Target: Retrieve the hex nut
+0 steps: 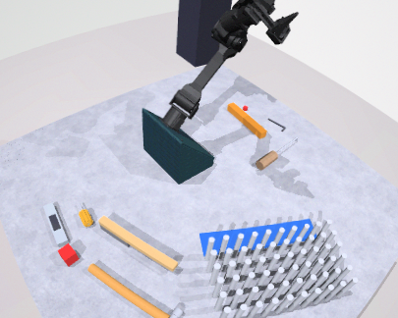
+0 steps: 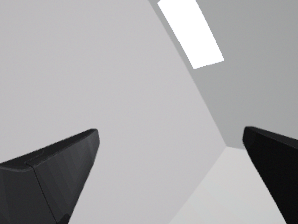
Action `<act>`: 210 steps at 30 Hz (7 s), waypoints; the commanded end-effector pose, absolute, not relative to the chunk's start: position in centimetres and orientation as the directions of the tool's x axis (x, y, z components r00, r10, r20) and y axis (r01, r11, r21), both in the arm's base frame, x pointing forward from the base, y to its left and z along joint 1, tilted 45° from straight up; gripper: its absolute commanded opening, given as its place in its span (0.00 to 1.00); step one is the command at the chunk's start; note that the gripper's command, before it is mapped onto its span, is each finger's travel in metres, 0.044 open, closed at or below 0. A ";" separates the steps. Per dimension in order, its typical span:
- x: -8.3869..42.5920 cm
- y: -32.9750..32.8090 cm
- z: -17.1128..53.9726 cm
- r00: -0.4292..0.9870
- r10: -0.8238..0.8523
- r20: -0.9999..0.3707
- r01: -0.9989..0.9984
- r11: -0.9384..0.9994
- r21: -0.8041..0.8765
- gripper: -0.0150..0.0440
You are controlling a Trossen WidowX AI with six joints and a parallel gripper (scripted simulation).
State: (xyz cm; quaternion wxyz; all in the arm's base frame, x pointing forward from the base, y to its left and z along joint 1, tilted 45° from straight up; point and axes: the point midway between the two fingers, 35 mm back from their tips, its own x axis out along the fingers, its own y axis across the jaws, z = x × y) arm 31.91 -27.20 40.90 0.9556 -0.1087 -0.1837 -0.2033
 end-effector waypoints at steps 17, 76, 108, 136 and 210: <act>45.1 -5.7 18.4 0.981 -0.008 -0.194 0.064 0.957 0.282 1.00; 29.0 16.8 14.0 0.234 0.861 -0.452 0.693 0.178 0.698 1.00; 21.6 22.4 16.4 -0.048 0.982 -0.182 0.986 0.075 0.147 1.00; 21.8 22.3 16.3 -0.048 0.982 -0.182 0.986 0.075 0.147 0.73; 24.2 25.2 11.8 -0.011 0.972 -0.236 0.965 0.072 0.252 0.25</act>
